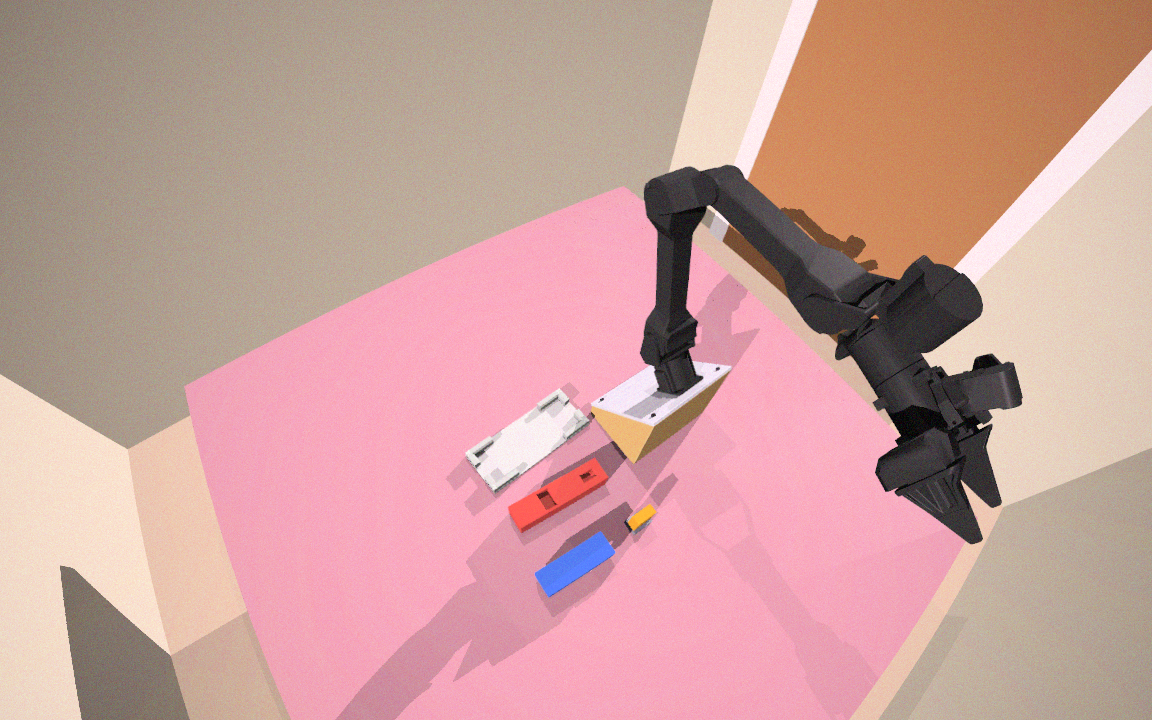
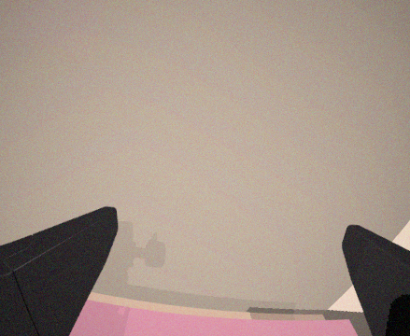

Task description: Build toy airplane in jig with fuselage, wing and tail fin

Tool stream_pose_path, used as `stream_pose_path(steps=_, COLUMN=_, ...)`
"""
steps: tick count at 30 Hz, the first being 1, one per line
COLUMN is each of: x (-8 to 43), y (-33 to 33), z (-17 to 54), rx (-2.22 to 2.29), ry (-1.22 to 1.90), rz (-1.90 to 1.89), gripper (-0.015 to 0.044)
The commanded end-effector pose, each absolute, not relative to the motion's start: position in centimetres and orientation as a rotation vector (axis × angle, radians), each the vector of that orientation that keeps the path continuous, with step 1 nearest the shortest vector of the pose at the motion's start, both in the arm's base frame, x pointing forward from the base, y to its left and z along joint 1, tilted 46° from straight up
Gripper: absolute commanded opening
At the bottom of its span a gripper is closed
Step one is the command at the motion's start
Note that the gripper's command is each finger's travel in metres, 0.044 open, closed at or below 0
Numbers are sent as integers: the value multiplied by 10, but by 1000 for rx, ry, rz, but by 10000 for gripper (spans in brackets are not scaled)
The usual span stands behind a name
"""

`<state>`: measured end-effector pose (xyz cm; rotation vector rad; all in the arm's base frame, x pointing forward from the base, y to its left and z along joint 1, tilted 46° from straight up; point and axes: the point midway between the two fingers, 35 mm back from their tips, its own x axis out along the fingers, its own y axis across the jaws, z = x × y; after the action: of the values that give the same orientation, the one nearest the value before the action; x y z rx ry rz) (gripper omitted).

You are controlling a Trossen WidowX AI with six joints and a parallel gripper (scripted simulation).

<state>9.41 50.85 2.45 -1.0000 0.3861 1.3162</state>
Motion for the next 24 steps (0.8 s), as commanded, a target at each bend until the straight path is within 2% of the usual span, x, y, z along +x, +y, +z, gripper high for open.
stream_pose_path(steps=1, x=154, y=463, z=8, rx=-970, ry=595, rz=1102, gripper=440)
stream_pose_path(steps=7, x=223, y=386, z=-9, rx=-900, ry=853, rz=775, gripper=440)
stream_pose_path(steps=13, x=271, y=294, z=-17, rx=-810, ry=1070, rz=416, gripper=440)
stream_pose_path(steps=18, x=293, y=211, z=-18, rx=-726, ry=1218, rz=94, gripper=440)
stream_pose_path(steps=24, x=295, y=110, z=-8, rx=-626, ry=1354, rz=-304, gripper=440)
